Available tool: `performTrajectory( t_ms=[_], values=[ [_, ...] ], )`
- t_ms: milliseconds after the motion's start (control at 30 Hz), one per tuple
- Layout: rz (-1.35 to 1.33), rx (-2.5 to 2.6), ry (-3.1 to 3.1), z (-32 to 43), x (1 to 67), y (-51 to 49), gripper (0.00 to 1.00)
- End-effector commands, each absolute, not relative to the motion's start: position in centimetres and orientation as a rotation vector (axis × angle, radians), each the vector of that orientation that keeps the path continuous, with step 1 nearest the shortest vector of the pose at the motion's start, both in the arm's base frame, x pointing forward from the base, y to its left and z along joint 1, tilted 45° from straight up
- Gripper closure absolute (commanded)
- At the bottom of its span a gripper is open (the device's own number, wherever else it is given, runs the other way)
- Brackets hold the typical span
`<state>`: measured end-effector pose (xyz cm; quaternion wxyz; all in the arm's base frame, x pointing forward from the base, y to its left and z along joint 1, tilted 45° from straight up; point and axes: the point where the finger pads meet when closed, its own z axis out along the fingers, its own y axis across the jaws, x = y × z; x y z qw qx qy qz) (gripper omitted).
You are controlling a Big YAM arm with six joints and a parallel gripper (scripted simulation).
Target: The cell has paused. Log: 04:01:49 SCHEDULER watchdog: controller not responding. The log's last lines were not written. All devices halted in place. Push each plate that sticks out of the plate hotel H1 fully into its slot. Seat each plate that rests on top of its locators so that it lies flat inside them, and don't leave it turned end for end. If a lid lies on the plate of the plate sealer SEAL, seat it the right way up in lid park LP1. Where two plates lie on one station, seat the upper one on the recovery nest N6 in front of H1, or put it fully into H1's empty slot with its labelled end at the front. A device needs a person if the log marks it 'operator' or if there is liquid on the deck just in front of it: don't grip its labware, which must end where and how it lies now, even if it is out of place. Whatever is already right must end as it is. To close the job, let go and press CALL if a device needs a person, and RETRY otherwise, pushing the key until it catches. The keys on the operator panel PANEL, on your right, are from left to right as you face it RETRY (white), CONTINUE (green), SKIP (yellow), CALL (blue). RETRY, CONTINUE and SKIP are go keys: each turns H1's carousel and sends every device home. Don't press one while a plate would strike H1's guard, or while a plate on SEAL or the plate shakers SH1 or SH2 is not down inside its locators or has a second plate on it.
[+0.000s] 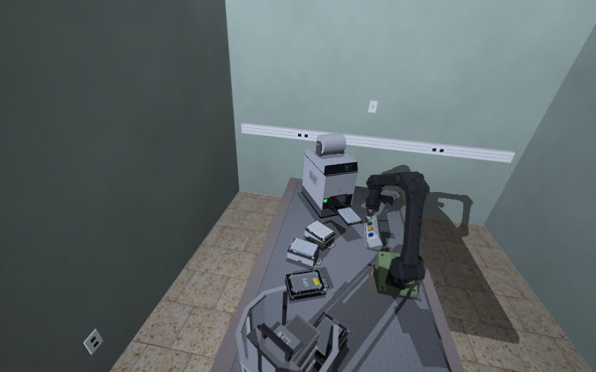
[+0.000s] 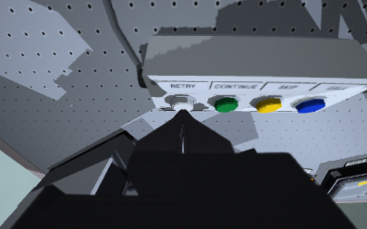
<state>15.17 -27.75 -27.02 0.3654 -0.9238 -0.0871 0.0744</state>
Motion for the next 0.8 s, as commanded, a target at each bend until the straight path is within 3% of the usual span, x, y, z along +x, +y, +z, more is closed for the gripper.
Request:
performTrajectory(
  t_ms=[0, 767],
  values=[
    [0.214, -2.349, -0.223, -27.73, 15.21, -26.35, 1.0],
    [0.21, -2.358, -0.224, -28.12, 15.22, -26.31, 1.0]
  ],
)
